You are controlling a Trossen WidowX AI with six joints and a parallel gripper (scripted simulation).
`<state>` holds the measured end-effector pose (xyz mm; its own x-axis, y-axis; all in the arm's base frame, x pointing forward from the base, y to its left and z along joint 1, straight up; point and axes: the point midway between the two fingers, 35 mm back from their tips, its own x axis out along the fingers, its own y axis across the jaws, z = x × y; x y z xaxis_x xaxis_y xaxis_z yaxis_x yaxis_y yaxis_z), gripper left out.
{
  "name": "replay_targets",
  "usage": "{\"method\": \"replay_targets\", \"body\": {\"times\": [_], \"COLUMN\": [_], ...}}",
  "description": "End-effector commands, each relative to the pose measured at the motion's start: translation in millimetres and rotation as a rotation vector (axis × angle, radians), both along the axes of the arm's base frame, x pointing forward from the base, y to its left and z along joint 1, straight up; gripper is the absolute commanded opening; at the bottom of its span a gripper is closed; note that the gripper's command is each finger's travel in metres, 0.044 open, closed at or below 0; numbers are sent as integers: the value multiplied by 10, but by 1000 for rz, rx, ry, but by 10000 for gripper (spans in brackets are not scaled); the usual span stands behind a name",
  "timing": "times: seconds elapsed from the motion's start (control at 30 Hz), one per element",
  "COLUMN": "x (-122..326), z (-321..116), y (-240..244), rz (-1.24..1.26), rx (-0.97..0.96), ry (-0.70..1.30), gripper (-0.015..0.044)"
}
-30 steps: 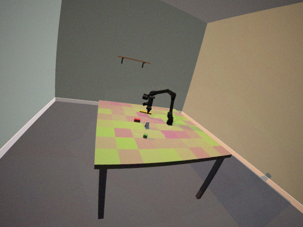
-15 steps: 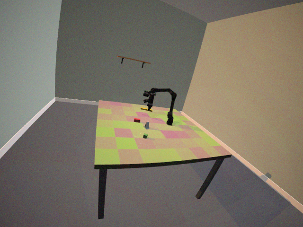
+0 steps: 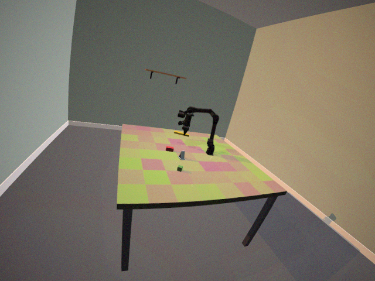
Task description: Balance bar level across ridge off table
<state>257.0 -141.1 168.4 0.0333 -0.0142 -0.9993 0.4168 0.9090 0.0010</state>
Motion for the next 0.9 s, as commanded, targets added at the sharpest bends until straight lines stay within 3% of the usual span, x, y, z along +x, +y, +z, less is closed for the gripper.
{"method": "replay_targets", "body": {"times": [0.0, 0.87], "x": [84, 525], "z": [1, 27], "y": [106, 905], "rz": [-49, -371], "rx": [2, 21], "ry": [4, -3], "gripper": [0, 0]}}
